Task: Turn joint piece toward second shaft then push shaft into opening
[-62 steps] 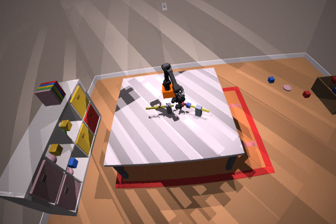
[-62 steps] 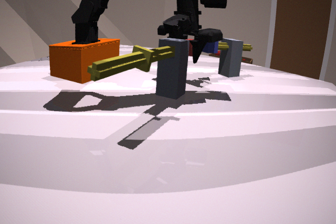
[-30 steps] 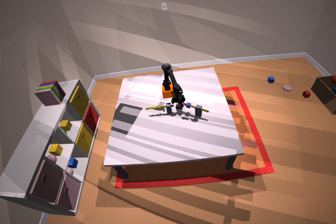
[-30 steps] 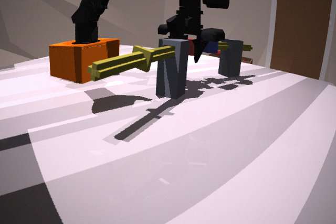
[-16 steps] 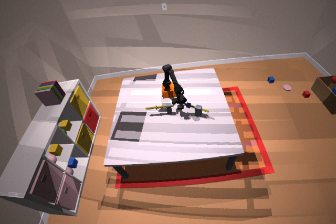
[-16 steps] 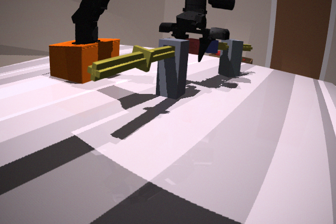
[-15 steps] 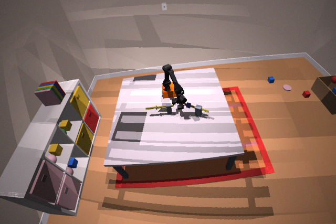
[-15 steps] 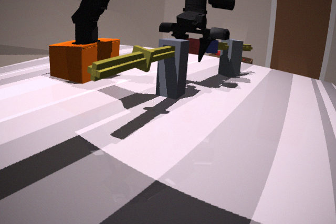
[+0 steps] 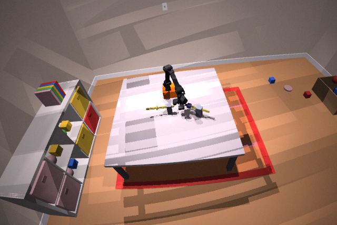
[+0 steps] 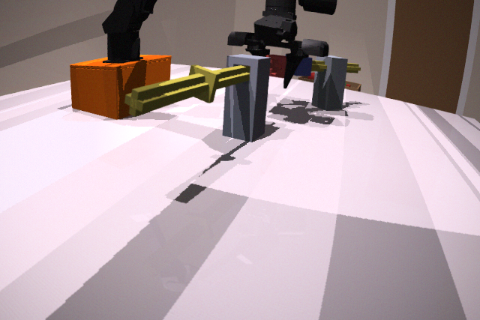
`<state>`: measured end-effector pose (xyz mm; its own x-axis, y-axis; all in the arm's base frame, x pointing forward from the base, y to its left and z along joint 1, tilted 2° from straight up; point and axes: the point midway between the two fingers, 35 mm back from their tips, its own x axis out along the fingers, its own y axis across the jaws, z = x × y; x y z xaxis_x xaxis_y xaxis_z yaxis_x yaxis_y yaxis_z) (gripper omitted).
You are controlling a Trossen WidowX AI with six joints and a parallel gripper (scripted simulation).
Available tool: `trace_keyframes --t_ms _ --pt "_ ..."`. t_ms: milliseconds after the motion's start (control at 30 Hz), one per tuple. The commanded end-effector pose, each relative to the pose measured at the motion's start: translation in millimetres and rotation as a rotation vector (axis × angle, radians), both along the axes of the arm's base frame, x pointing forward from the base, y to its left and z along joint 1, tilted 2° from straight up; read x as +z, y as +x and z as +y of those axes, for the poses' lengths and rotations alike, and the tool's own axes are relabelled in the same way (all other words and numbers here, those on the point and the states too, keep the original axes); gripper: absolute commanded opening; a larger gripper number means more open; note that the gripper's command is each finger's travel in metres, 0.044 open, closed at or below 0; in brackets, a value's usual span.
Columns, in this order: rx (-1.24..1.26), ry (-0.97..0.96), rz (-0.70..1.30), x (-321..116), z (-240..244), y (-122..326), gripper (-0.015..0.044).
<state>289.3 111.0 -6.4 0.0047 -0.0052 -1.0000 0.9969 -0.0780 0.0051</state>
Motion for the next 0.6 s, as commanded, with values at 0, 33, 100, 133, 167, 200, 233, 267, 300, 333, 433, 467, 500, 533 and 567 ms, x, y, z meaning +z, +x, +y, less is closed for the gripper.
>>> trace_keyframes --t_ms 0,33,100,133,167,200,233,267,300,333,433,467,500,533,567 --pt "-0.001 0.000 0.000 0.0 0.0 0.0 0.0000" --pt "-0.001 0.000 0.000 0.0 0.0 0.0 0.0000" --pt "-0.001 0.000 0.000 0.0 0.0 0.0 0.0000" --pt "-0.001 0.000 0.000 0.0 0.0 0.0 0.0000" --pt "-0.001 0.000 0.000 0.0 0.0 0.0 0.0000" --pt "-0.001 0.000 0.000 0.0 0.0 0.0 0.0000" --pt "-0.001 0.000 0.000 0.0 0.0 0.0 0.0026" --pt "-0.001 0.000 0.000 0.0 0.0 0.0 0.0053" --pt "-0.001 0.000 0.000 0.0 0.0 0.0 0.0079" --pt "-0.001 0.000 0.000 0.0 0.0 0.0 0.0105" --pt "-0.001 0.000 0.000 0.0 0.0 0.0 0.0147" --pt "-0.001 0.000 0.000 0.0 0.0 0.0 0.0147" --pt "-0.001 0.000 0.000 0.0 0.0 0.0 0.0173" --pt "-0.001 0.000 0.000 0.0 0.0 0.0 0.0199" --pt "-0.001 0.000 0.000 0.0 0.0 0.0 0.0226"
